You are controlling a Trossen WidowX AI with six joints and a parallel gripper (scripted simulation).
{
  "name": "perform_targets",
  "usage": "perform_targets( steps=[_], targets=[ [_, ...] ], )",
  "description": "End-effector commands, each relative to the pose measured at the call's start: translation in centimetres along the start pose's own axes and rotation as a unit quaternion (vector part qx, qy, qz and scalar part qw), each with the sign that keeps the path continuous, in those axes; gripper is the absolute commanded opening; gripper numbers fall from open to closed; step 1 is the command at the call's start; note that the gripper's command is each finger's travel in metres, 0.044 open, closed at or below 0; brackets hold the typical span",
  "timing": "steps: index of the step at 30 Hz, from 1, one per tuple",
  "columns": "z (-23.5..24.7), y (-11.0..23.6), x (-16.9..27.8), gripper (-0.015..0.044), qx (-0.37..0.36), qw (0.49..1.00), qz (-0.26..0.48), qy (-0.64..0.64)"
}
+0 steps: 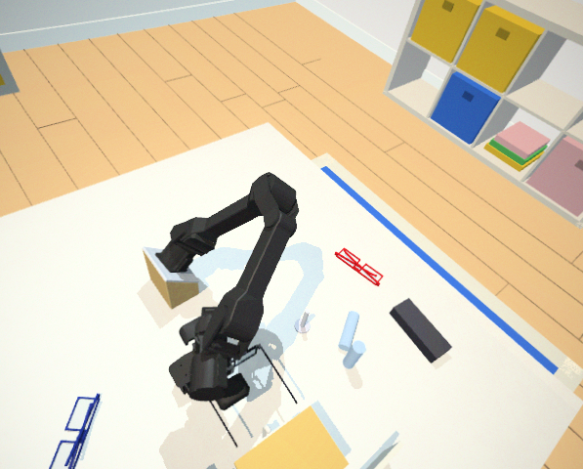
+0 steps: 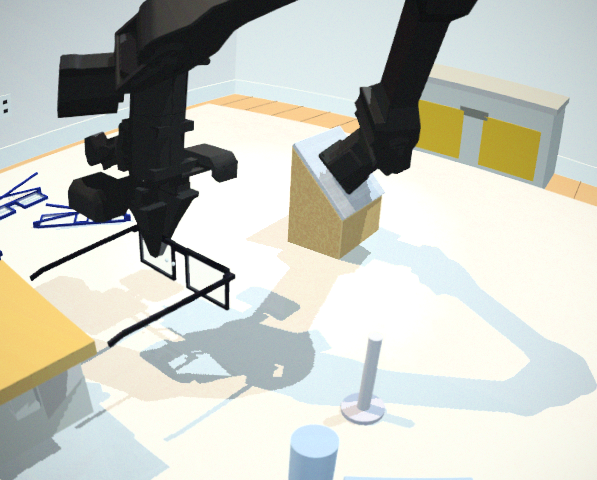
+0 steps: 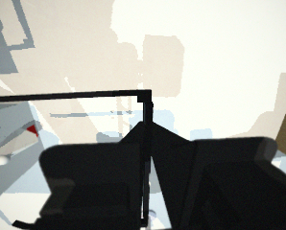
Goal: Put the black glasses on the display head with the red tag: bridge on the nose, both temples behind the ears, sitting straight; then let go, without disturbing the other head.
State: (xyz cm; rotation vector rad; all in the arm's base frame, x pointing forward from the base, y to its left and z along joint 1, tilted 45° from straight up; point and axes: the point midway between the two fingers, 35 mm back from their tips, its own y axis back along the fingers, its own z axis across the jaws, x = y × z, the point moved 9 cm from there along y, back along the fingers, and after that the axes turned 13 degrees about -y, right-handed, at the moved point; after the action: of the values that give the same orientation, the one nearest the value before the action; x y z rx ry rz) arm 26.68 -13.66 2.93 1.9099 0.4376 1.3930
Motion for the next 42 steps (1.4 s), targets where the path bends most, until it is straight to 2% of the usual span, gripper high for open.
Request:
perform_targets(
  steps=[1,42],
  targets=[
    [0.7,-0.1,0.2,0.0,0.003,1.0,0.003,-0.001],
    [5.9,-0.3,1.4,0.0,0.006,1.0,0.004,0.0]
  ],
)
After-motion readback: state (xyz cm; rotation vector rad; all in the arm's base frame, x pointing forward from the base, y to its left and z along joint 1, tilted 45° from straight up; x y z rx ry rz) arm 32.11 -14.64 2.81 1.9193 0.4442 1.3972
